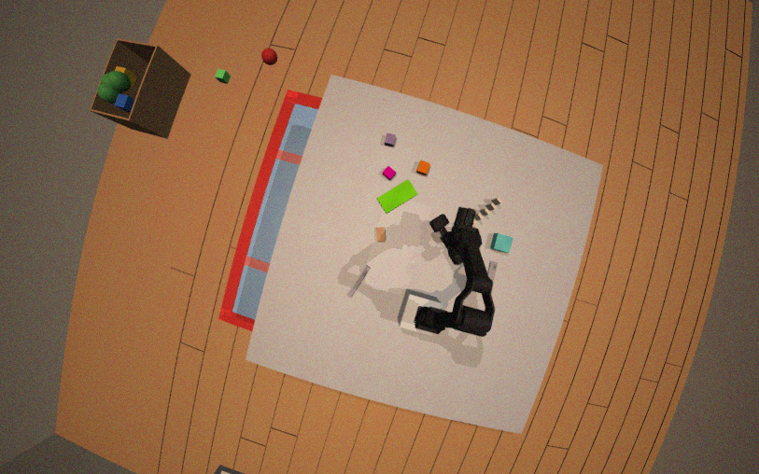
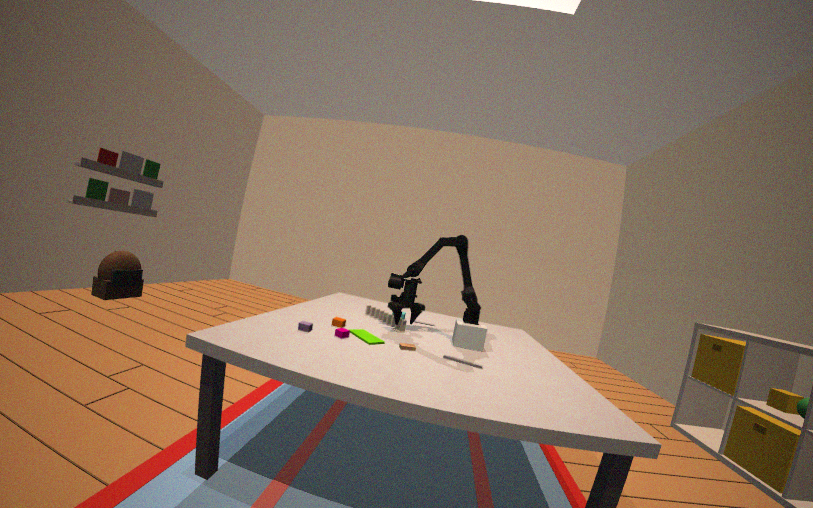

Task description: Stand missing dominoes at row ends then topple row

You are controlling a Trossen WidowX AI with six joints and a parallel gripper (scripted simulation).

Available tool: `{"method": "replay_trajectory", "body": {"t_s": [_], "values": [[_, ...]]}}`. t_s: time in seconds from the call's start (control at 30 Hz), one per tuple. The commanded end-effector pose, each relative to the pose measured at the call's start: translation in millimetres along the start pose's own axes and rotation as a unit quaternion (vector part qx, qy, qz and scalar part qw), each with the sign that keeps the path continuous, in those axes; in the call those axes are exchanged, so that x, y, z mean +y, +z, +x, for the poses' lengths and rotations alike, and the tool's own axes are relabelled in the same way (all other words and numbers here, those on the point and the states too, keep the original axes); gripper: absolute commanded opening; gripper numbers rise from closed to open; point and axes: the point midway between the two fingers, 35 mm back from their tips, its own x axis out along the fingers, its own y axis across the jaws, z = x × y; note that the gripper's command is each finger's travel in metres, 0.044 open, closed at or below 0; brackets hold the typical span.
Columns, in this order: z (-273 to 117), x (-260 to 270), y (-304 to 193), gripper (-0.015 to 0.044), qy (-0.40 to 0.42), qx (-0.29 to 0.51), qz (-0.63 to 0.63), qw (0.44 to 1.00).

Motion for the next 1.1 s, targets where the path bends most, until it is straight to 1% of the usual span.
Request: {"method": "replay_trajectory", "body": {"t_s": [0.0, 0.2, 0.27, 0.4, 0.47, 0.57, 0.67, 0.8, 0.93, 0.97, 1.07], "values": [[-21, 4, 4, 0.044, 0.003, -0.001, -0.001, 1.0], [-119, 2, 2, 0.044, 0.002, -0.002, 0.0, 1.0], [-130, 0, 1, 0.044, 0.002, -0.002, 0.0, 1.0], [-130, 0, 1, 0.044, 0.002, -0.002, 0.0, 1.0], [-127, 0, -1, 0.0387, 0.002, -0.002, -0.035, 0.999], [-115, 2, -7, 0.0309, 0.002, -0.002, -0.182, 0.983], [-102, 2, -15, 0.023, 0.002, -0.002, -0.334, 0.942], [-85, 2, -25, 0.0125, 0.003, -0.002, -0.524, 0.852], [-69, 0, -36, 0.002, 0.003, -0.002, -0.683, 0.73], [-67, 0, -37, 0.0, 0.003, -0.002, -0.702, 0.712], [-67, 0, -38, 0.0, 0.003, -0.002, -0.708, 0.706]]}}
